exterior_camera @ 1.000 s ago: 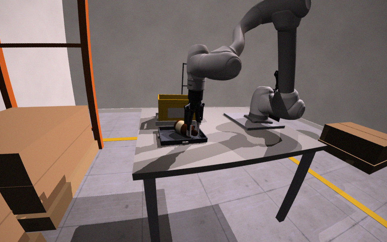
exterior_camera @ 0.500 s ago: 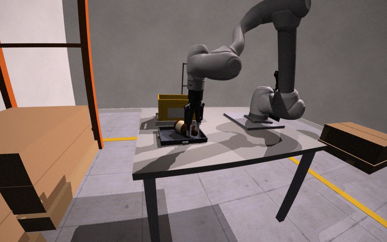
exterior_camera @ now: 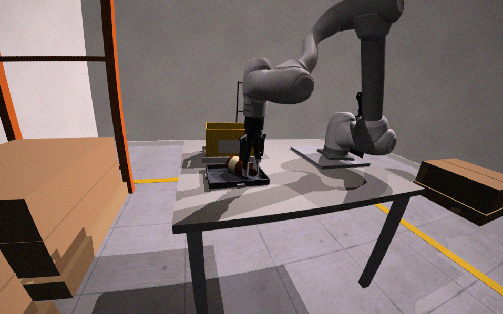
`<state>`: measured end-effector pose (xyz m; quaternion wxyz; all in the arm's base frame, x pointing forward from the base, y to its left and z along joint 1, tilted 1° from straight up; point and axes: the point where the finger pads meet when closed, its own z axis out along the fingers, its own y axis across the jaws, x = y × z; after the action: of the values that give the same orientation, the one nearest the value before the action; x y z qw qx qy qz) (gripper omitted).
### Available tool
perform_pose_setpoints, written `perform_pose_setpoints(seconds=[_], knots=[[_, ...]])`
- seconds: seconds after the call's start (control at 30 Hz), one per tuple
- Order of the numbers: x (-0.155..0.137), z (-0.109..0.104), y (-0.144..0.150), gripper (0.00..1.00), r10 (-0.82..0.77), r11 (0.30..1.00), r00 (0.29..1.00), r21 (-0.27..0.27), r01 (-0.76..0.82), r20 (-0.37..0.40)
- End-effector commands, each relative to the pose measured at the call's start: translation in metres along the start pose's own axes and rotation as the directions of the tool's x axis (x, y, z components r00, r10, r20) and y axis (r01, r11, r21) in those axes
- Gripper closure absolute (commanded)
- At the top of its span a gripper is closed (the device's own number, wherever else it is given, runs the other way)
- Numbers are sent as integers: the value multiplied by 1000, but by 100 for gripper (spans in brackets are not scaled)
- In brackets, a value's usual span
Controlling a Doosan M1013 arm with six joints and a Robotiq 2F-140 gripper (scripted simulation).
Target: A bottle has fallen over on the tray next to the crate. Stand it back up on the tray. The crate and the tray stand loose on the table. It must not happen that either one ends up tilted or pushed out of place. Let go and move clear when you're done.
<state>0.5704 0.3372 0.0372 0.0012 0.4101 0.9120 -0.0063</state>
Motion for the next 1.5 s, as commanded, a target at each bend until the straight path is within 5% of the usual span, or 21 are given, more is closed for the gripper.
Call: perform_pose_setpoints(seconds=[0.0,0.2,0.23,1.47], knots=[[0,0,0,56,0,1000,1000,0,0,0],[0,0,0,56,0,1000,1000,0,0,0],[0,0,0,90,0,1000,1000,0,0,0],[0,0,0,90,0,1000,1000,0,0,0]])
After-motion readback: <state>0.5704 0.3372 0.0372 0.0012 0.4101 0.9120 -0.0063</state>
